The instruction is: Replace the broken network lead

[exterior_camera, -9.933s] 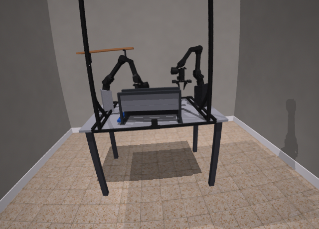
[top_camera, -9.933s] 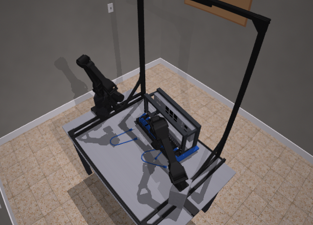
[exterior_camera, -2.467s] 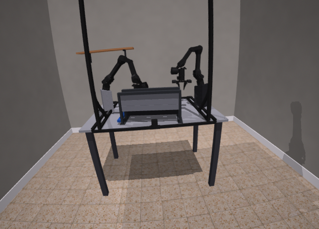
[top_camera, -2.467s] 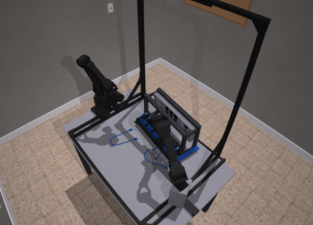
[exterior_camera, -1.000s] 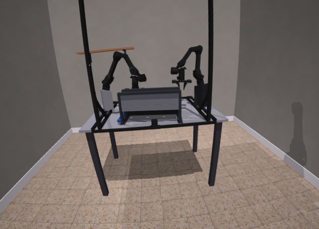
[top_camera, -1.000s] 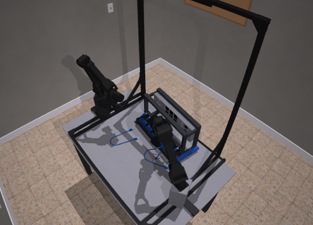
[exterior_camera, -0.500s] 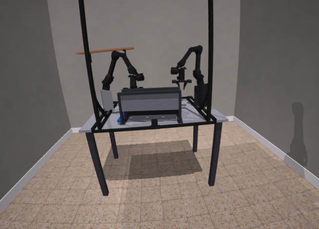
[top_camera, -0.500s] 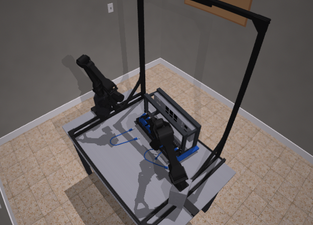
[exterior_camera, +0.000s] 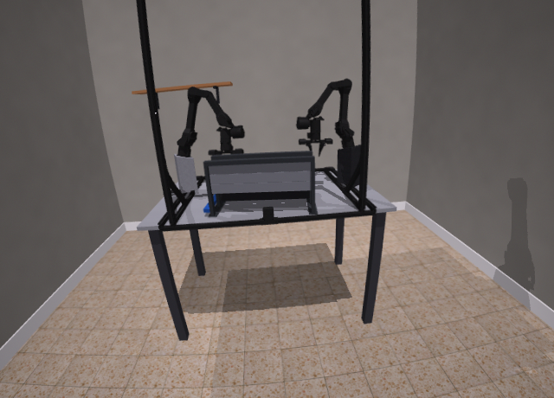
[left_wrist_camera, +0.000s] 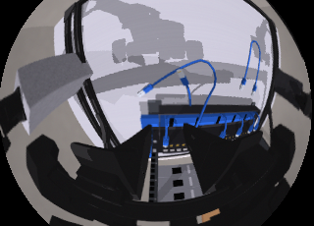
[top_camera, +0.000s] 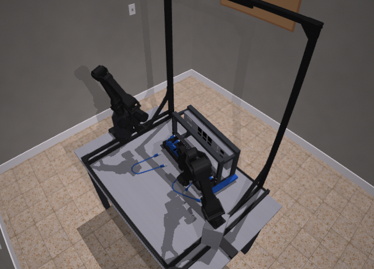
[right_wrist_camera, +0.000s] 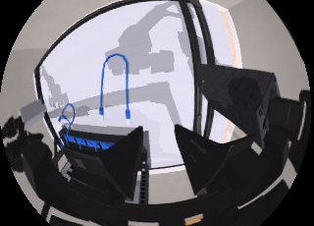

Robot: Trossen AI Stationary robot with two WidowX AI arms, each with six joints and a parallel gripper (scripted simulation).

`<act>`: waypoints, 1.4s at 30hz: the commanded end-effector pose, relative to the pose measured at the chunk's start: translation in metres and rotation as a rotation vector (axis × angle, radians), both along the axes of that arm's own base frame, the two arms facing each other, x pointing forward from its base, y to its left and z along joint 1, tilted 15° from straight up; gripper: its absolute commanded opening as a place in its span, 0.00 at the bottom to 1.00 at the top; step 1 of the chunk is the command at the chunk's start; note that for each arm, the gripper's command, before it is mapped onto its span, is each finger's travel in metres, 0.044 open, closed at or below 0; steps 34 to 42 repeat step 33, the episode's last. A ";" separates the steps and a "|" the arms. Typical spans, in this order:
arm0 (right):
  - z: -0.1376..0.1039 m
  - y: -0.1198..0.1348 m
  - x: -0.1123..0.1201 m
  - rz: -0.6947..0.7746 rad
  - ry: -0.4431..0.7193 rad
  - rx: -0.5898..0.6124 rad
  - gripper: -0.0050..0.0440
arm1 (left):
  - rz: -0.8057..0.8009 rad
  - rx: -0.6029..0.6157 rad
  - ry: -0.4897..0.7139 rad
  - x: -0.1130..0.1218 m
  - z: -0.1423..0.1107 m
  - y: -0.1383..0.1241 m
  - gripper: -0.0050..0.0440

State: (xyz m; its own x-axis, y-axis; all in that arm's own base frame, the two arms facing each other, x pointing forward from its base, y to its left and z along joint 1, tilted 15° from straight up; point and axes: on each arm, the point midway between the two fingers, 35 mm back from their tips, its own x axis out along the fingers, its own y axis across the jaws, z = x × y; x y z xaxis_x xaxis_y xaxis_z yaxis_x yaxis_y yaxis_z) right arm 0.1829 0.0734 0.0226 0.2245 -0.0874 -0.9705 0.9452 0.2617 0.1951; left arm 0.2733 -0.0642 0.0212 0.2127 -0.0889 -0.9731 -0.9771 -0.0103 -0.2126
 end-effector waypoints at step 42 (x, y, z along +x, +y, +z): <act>0.000 0.000 0.000 0.000 0.000 0.000 0.46 | 0.031 0.194 -0.009 -0.082 0.015 0.083 0.46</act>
